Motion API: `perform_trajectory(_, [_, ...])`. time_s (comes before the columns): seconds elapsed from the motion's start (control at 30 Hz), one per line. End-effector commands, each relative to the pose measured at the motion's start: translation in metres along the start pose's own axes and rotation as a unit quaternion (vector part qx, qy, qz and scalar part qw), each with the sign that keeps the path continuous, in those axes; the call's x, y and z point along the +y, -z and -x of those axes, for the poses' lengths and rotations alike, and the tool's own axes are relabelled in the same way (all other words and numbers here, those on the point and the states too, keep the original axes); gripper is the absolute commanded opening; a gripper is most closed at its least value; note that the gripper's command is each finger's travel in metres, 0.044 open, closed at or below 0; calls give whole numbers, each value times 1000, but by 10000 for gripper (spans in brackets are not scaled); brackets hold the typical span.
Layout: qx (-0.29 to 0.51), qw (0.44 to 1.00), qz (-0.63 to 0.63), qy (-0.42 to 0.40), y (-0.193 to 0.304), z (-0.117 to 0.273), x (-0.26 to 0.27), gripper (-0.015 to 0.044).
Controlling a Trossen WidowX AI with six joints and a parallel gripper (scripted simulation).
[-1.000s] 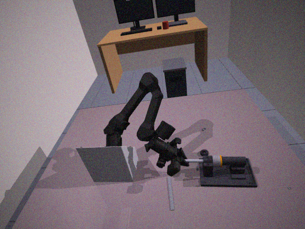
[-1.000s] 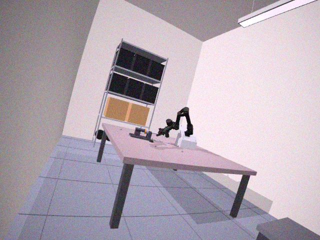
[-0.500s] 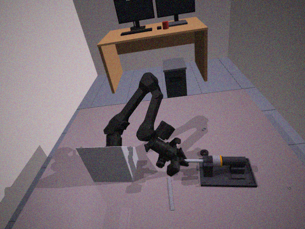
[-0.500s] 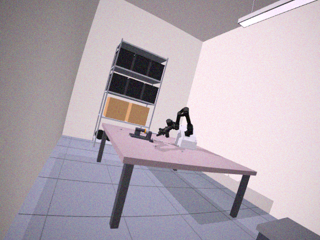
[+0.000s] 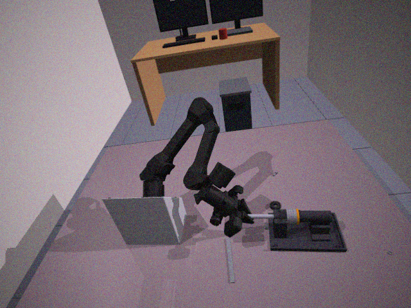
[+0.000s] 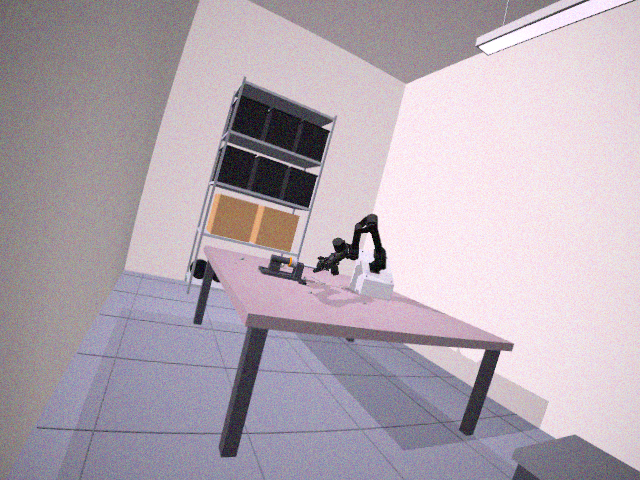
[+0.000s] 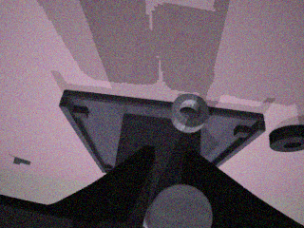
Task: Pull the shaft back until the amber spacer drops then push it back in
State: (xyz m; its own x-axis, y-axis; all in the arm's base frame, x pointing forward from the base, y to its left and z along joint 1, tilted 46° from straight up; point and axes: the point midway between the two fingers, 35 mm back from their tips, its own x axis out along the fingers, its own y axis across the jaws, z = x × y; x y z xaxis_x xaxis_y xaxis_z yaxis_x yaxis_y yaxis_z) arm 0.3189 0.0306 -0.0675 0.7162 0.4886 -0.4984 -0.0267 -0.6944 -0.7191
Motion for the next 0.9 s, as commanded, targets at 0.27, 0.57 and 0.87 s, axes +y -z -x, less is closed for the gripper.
perform_trajectory(0.27, [-2,1000,1,0,-3,2,0,0])
perform_trajectory(0.57, [-2,1000,1,0,-3,2,0,0])
perform_trajectory(0.87, [-2,1000,1,0,-4,3,0,0])
